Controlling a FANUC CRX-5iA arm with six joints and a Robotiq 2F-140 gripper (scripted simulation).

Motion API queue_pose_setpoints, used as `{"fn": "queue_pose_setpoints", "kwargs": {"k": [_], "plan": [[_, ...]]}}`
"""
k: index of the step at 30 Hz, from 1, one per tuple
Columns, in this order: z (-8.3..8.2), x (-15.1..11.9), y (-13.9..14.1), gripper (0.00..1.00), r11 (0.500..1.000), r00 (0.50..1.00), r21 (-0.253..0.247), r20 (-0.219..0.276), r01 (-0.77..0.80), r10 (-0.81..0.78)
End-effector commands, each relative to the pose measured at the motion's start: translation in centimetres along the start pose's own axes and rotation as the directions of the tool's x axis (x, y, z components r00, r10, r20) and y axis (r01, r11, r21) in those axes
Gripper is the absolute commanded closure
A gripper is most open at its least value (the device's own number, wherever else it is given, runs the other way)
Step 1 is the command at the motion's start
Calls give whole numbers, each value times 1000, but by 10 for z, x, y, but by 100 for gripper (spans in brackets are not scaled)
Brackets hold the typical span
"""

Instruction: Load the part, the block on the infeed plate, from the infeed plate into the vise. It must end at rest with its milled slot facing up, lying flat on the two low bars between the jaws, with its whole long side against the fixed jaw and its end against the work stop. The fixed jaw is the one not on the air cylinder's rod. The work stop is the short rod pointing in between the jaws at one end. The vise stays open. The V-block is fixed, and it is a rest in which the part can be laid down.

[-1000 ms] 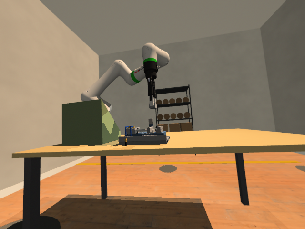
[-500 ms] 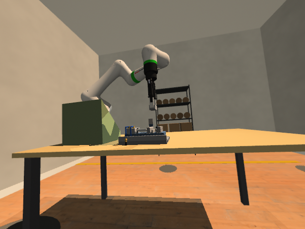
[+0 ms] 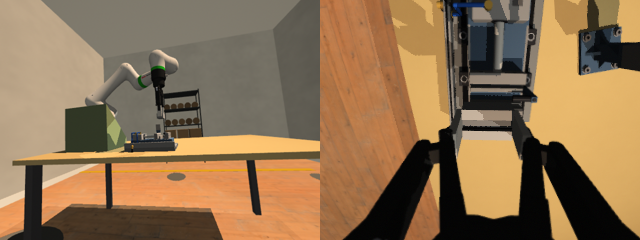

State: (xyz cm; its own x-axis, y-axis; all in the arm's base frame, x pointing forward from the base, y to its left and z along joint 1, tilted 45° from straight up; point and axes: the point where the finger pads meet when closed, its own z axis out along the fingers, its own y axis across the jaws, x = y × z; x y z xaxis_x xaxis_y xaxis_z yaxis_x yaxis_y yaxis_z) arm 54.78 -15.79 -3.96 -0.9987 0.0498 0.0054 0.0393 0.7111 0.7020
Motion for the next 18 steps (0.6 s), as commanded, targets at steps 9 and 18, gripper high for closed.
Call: {"fn": "queue_pose_setpoints", "kwargs": {"k": [9,18], "plan": [[18,0,0,100,1000,1000,0,1,0,0],[35,-1,0,100,1000,1000,0,1,0,0]]}}
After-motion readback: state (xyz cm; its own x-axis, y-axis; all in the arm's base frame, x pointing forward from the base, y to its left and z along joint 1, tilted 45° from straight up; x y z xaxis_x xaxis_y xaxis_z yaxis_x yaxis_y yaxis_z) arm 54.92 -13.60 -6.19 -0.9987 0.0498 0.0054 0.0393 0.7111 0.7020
